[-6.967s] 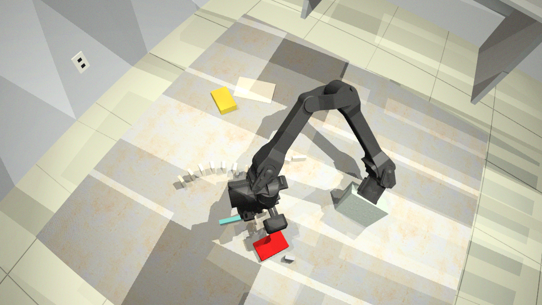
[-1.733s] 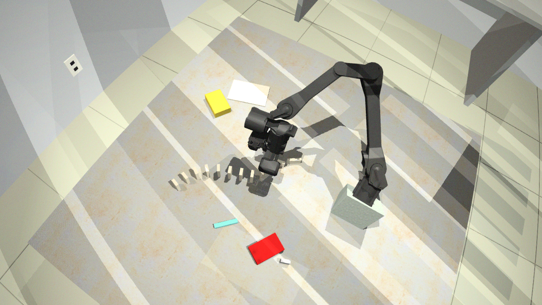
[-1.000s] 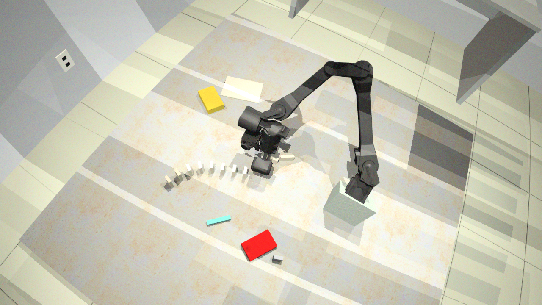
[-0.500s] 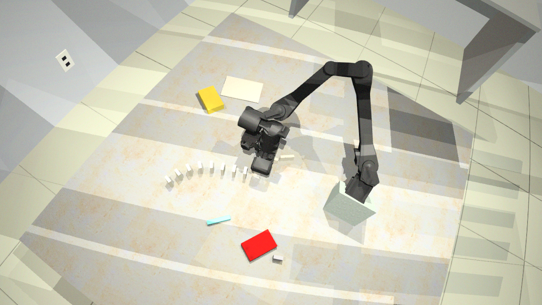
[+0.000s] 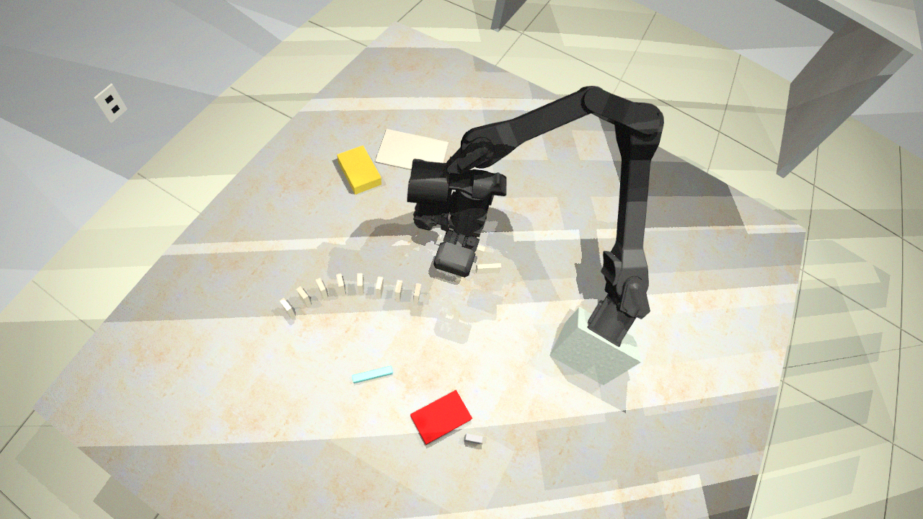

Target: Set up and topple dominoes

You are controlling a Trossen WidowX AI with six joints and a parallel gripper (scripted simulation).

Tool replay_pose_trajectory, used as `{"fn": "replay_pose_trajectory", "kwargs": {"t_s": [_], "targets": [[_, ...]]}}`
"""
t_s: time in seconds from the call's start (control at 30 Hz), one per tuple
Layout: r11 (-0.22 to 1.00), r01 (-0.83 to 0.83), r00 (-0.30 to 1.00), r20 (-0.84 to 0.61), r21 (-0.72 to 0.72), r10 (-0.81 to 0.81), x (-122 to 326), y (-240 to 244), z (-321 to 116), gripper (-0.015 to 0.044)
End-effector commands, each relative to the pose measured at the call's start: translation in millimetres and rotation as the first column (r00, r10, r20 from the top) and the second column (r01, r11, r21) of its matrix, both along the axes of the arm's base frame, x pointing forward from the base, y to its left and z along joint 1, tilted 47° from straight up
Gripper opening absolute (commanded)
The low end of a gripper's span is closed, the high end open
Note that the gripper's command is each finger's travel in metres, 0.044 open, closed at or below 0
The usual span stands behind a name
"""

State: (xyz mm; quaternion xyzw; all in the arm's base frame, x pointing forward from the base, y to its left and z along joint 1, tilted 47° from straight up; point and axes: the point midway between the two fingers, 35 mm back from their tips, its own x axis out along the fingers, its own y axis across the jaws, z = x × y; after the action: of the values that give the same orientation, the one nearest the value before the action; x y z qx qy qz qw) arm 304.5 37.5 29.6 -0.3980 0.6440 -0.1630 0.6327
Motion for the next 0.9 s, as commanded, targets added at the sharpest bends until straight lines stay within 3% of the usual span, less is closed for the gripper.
{"fn": "replay_pose_trajectory", "kwargs": {"t_s": [0.0,0.2,0.43,0.6,0.87], "targets": [[1.000,0.003,1.000,0.013,0.007,-0.004,-9.0,29.6,32.5,0.0027],[1.000,-0.003,1.000,0.006,0.010,0.003,-1.5,26.7,38.4,0.0027],[0.997,-0.071,0.996,-0.056,0.012,0.071,65.1,-27.1,110.8,0.0027],[0.994,-0.109,0.989,-0.098,-0.013,0.107,87.8,-76.4,162.9,0.0027],[0.994,-0.108,0.989,-0.096,0.001,0.108,88.4,-79.2,162.5,0.0027]]}}
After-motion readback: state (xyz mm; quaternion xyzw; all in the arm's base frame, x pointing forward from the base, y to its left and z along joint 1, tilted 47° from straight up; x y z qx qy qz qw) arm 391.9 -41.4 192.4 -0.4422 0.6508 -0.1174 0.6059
